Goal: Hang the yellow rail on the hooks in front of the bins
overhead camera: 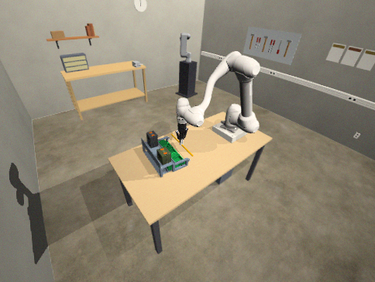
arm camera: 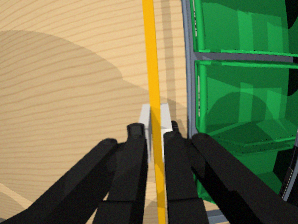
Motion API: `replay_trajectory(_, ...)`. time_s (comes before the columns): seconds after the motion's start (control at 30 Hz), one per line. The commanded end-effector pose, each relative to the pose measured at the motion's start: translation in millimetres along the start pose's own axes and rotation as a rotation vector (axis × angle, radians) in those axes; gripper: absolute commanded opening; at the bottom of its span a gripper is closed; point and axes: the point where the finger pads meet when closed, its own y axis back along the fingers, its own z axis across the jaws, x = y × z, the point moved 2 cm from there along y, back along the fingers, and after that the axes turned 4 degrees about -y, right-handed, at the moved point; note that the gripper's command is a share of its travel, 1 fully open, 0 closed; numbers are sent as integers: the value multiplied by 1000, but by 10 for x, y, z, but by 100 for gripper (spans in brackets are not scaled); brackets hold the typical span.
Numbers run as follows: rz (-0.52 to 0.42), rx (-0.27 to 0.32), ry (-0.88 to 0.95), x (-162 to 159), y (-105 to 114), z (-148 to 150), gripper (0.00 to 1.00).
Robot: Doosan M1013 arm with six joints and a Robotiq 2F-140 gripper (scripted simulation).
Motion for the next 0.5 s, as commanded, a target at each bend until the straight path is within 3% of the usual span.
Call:
replay_trajectory(0.0,0,0,0,0,-4,-1,10)
replay_trajectory(0.47,0,0,0,-2,-23,-2,10)
